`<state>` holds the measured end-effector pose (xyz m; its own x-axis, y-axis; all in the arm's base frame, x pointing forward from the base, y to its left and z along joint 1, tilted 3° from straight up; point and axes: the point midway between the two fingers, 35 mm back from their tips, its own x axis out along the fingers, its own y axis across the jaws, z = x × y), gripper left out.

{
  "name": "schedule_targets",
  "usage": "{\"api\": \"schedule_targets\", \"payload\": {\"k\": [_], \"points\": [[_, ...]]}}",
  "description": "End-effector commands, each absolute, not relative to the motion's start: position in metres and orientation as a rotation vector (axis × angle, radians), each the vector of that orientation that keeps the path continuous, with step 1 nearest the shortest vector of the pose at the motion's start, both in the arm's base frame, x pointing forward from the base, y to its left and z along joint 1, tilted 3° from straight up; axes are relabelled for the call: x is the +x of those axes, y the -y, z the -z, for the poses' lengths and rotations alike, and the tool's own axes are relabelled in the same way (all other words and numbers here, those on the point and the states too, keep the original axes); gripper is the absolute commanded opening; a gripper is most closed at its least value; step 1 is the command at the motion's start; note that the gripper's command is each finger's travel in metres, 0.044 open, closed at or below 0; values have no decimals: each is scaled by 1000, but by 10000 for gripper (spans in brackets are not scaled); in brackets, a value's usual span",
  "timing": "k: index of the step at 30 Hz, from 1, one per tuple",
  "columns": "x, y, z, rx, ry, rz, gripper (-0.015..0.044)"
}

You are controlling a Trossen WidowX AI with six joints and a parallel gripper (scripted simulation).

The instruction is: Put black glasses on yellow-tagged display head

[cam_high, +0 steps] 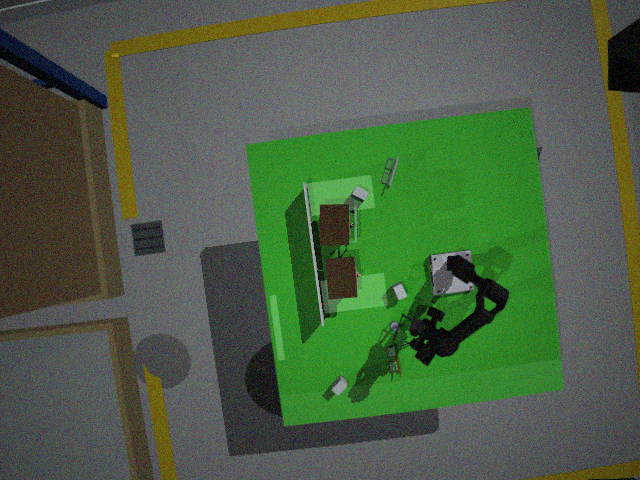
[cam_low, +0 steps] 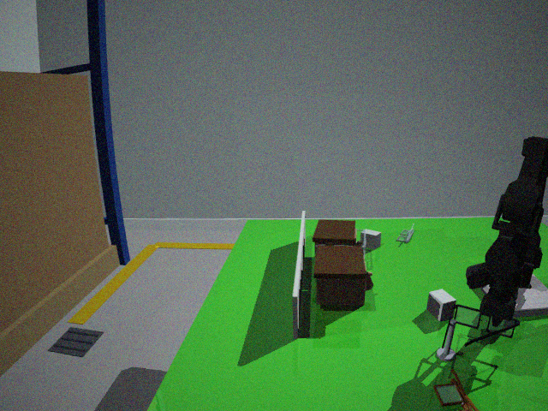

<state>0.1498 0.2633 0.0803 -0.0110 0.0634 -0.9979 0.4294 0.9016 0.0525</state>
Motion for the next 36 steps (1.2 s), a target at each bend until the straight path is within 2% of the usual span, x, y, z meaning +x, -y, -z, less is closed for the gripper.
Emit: {"api": "schedule_targets", "payload": {"k": [1,36], "points": [[145,-263,-81,398,-1568,303,0],[143,-262,-81,398,-1568,303,0]]}}
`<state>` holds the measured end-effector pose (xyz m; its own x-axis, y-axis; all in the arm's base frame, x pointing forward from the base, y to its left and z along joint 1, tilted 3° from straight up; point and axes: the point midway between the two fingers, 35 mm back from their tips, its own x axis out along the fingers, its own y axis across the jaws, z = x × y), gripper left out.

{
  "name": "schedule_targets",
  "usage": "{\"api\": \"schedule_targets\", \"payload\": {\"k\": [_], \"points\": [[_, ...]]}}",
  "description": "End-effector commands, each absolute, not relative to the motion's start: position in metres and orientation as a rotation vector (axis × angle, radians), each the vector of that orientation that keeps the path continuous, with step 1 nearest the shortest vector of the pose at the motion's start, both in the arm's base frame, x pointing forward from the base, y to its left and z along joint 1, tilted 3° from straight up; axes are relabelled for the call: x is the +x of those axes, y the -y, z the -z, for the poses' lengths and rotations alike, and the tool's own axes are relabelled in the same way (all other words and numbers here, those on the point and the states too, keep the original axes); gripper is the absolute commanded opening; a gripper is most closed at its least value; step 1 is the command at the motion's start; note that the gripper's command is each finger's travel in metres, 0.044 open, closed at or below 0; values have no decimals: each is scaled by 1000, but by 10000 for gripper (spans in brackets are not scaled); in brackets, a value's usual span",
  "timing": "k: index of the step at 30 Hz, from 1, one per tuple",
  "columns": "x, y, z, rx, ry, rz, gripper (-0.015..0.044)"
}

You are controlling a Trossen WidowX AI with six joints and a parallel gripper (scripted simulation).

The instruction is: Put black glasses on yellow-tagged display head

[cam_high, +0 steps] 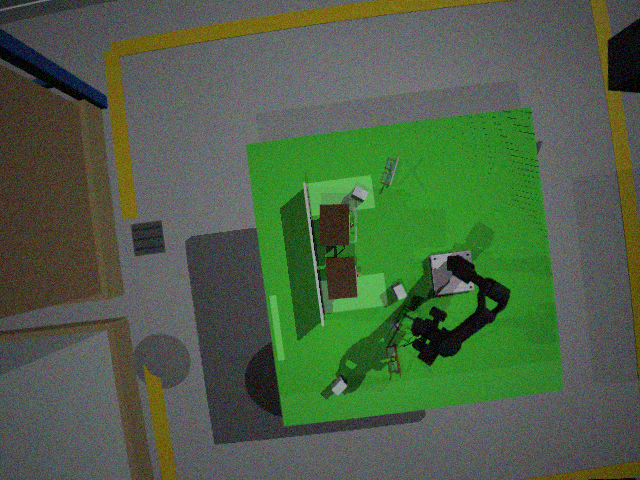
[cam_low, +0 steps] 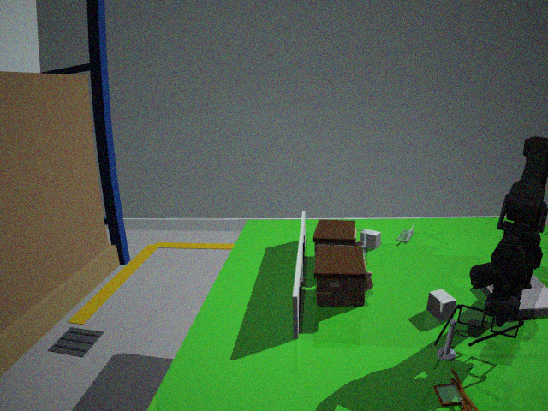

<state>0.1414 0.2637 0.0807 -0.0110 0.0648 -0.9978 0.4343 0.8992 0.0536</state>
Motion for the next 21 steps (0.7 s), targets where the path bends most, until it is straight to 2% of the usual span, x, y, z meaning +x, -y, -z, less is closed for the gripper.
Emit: {"api": "schedule_targets", "payload": {"k": [1,21], "points": [[144,-262,-81,398,-1568,303,0],[151,-255,-140,398,-1567,303,0]]}}
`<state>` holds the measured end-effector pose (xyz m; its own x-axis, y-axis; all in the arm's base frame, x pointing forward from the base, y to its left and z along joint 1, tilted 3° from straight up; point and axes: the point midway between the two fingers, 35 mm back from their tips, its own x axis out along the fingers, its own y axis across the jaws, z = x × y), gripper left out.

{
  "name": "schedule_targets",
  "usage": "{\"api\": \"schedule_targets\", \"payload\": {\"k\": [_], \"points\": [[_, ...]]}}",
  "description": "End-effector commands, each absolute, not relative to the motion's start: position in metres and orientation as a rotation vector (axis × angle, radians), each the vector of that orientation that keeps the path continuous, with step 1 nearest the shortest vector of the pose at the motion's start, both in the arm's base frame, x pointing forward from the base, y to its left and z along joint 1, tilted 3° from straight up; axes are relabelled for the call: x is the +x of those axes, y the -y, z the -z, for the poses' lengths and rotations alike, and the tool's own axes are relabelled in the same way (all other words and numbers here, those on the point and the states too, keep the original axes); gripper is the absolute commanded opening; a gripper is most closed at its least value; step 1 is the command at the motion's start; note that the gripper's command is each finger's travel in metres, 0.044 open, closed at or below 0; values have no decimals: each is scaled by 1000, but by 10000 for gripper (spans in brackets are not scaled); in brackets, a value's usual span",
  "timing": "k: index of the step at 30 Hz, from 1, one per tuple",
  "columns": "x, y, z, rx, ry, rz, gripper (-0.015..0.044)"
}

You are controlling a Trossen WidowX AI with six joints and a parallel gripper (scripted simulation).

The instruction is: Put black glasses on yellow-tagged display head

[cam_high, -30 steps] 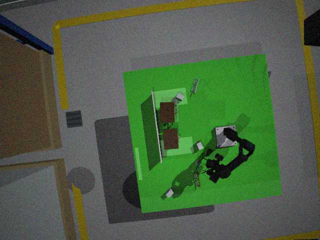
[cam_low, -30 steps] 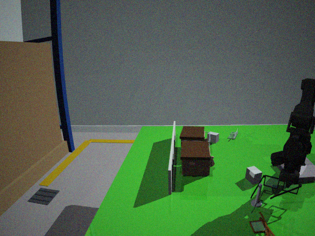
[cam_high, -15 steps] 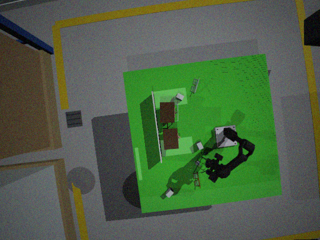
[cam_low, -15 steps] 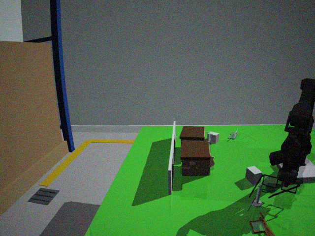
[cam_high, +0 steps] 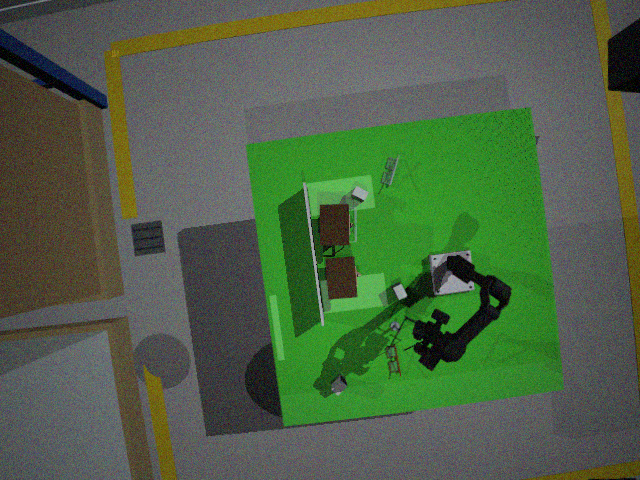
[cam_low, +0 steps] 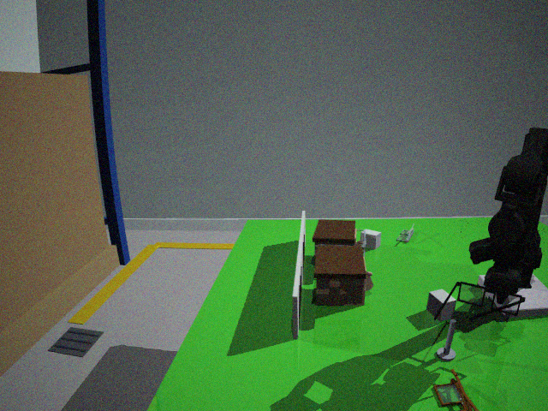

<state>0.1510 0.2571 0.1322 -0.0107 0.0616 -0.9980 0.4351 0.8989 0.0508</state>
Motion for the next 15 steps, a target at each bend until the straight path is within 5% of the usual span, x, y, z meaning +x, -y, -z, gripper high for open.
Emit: {"api": "schedule_targets", "payload": {"k": [1,15], "points": [[151,-255,-140,398,-1567,303,0],[210,-248,-140,398,-1563,302,0]]}}
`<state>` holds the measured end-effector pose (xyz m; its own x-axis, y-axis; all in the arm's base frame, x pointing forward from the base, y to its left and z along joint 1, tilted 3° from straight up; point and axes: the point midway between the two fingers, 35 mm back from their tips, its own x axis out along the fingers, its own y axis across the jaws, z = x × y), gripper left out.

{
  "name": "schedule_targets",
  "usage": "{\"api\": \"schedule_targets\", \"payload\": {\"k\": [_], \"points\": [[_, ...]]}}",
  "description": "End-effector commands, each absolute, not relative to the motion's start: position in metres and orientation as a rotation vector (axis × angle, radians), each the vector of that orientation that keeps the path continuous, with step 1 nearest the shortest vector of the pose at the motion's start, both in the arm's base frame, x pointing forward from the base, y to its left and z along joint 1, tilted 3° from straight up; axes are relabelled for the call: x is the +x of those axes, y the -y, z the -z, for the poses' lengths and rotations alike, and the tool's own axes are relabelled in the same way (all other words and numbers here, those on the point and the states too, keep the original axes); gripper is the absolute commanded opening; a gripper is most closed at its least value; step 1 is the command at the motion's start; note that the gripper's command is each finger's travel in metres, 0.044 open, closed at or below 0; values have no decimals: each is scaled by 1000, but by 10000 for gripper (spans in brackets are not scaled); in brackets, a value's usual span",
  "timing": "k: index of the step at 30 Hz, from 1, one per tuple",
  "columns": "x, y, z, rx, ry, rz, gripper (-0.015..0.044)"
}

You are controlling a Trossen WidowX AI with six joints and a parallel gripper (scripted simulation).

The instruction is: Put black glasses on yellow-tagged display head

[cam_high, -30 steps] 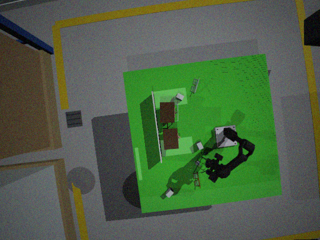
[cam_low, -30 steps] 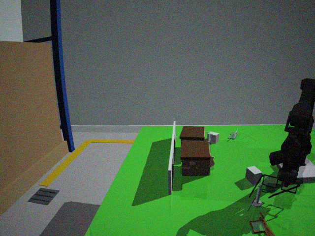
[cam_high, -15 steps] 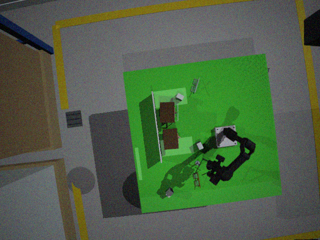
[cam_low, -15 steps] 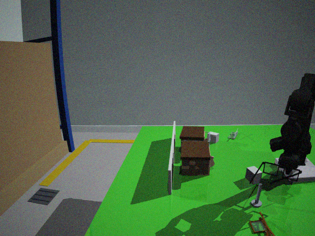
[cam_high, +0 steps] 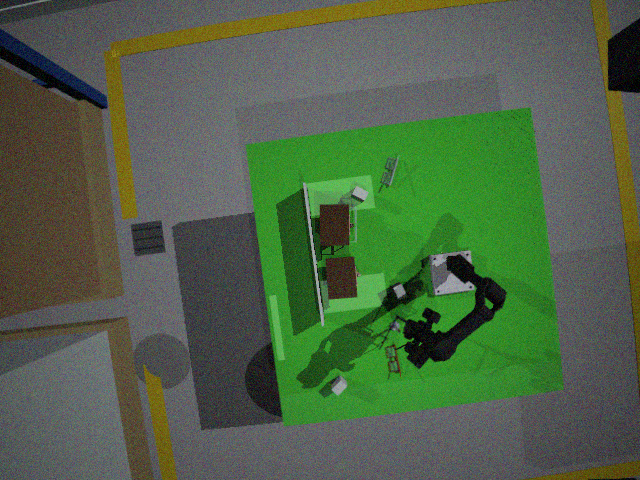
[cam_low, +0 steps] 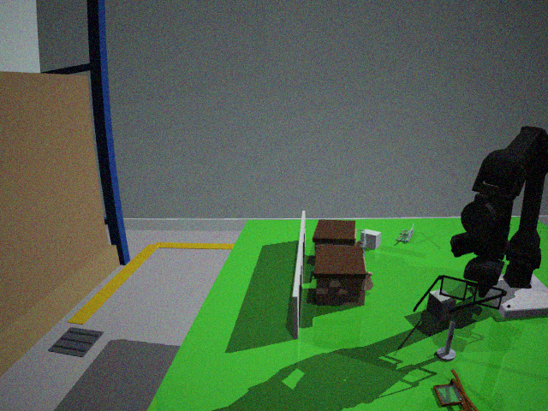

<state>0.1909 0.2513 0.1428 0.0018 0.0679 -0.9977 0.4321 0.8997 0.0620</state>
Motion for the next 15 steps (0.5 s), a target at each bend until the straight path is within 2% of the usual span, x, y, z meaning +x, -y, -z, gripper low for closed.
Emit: {"api": "schedule_targets", "payload": {"k": [1,15], "points": [[216,-246,-140,398,-1562,302,0],[226,-246,-125,398,-1562,302,0]]}}
